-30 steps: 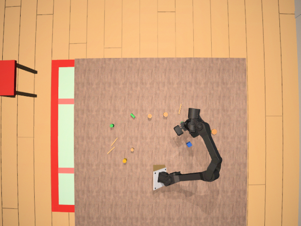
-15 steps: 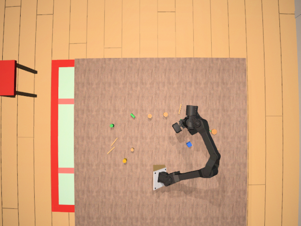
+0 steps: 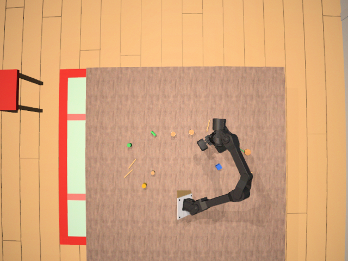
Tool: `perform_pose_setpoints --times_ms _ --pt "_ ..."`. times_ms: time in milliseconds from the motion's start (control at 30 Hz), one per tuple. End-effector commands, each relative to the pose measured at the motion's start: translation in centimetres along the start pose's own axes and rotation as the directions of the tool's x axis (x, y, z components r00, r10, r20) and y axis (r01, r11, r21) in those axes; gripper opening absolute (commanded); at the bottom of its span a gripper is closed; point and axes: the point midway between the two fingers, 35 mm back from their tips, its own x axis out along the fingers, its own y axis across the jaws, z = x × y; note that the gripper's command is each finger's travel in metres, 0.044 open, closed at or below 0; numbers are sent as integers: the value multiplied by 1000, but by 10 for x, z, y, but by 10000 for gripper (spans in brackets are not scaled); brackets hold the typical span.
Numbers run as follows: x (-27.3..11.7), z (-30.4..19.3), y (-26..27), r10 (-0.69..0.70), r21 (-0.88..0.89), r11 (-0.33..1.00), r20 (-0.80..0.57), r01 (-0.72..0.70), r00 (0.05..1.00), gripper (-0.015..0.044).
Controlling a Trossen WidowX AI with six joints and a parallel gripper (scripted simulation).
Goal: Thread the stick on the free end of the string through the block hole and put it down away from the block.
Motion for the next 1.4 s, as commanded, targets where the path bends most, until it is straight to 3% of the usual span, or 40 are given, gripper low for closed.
perform_pose_setpoints --times_ms 0,1367 --pt "0 -6 -1 2 -1 1000 0 -2 1000 0" --pt "28 2 -28 2 -2 1000 1 -2 1000 0"
